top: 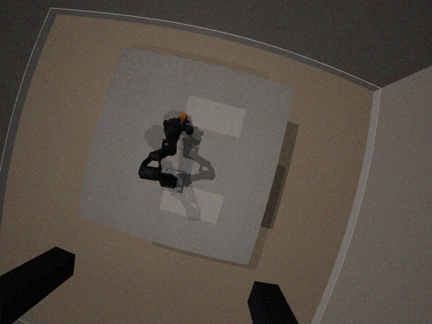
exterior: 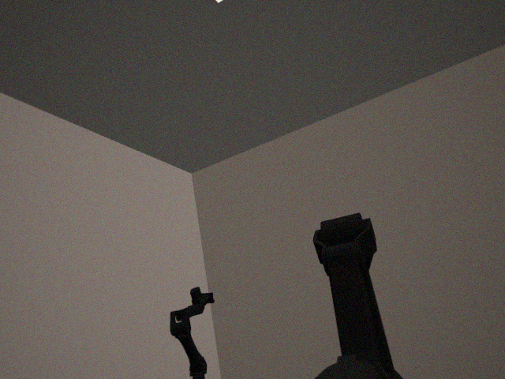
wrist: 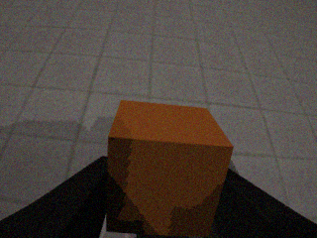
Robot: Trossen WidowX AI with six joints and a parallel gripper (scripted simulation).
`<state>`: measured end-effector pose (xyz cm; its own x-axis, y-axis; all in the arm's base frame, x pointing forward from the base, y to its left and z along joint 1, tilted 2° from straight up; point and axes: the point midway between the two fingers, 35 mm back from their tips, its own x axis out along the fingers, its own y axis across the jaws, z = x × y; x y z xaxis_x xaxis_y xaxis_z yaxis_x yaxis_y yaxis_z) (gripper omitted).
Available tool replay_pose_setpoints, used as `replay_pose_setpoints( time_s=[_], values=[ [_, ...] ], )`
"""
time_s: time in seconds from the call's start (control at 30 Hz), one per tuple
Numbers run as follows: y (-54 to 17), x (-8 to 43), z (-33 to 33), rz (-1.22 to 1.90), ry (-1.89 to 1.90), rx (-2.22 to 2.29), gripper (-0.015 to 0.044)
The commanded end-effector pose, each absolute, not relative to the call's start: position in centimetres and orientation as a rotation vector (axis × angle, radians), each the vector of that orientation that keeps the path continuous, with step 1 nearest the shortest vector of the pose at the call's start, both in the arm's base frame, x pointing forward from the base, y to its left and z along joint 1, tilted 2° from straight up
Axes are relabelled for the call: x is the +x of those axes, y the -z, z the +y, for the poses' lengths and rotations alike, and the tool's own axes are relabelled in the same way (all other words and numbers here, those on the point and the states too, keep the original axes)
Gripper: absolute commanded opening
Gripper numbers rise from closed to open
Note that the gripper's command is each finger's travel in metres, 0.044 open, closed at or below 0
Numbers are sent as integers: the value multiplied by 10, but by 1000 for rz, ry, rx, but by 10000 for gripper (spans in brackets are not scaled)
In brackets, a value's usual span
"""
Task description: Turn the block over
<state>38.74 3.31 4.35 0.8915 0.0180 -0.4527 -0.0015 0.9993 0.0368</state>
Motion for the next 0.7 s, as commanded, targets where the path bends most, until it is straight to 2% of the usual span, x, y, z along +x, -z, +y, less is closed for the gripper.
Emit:
replay_pose_setpoints(
  time_s=[0.0,0.4,0.67],
  values=[
    [-43,387,32,470,-5,37,131],
    [-43,387,32,470,-5,37,440],
    [-43,387,32,470,-5,37,440]
  ],
)
